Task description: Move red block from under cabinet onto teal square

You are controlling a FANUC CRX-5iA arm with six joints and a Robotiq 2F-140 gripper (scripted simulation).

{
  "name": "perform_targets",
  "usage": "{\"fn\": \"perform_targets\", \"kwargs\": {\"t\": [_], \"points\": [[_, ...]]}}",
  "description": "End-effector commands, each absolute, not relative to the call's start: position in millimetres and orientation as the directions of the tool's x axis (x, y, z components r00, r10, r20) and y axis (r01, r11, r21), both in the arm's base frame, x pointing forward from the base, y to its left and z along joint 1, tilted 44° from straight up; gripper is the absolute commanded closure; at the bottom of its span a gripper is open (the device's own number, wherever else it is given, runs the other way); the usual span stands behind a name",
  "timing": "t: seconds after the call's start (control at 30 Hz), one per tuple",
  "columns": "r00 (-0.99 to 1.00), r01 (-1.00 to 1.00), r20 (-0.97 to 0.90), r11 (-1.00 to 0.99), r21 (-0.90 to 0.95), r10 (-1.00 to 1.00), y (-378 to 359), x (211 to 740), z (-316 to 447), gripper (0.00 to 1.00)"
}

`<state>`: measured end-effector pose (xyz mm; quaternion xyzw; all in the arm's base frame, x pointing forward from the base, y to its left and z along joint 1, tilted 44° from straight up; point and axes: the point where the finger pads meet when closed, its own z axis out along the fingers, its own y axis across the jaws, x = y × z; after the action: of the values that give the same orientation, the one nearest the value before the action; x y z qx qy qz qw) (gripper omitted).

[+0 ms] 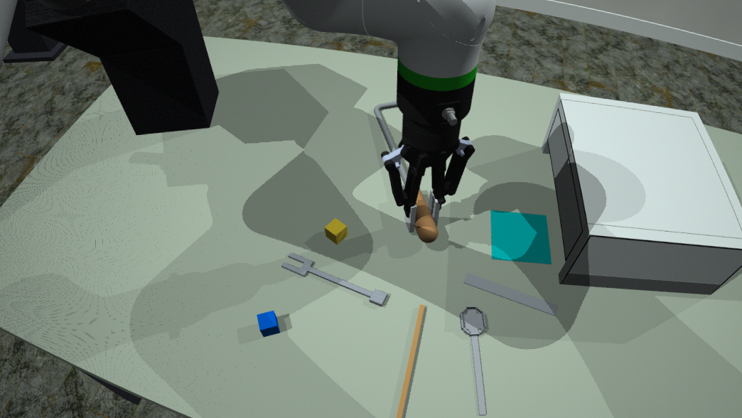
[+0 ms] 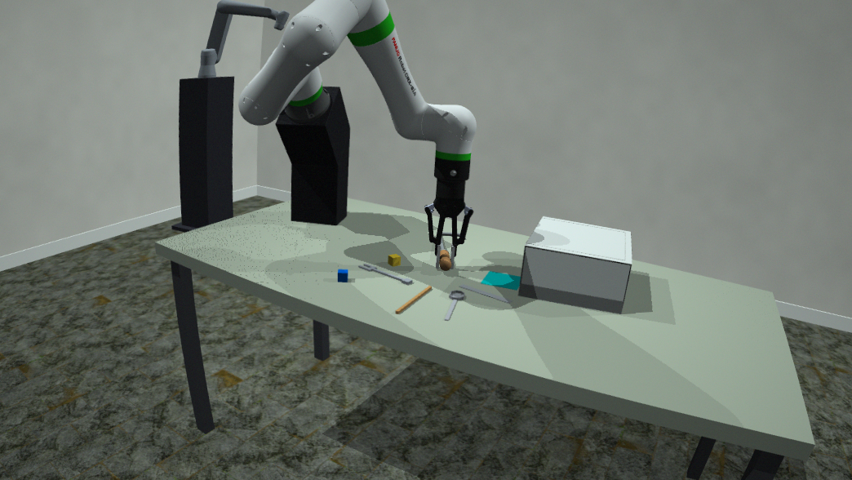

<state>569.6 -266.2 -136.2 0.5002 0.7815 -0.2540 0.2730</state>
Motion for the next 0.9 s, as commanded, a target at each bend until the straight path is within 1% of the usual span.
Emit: {"fn": "perform_targets", "kwargs": {"t": [0.0,0.3,0.77,0.87], "points": [[-0.321,0.931,-0.685,0.35,-0.102,0.654,-265,568,-138,1.0],[-0.24,0.955,-0.691,0.293,-0.043,0.682,-261,564,-142,1.0],[0.036,0.984,-0.675,0.091,0.152,0.737,-249,549,-157,1.0],[0.061,0.983,-0.671,0.073,0.169,0.739,-248,548,-159,1.0]]}}
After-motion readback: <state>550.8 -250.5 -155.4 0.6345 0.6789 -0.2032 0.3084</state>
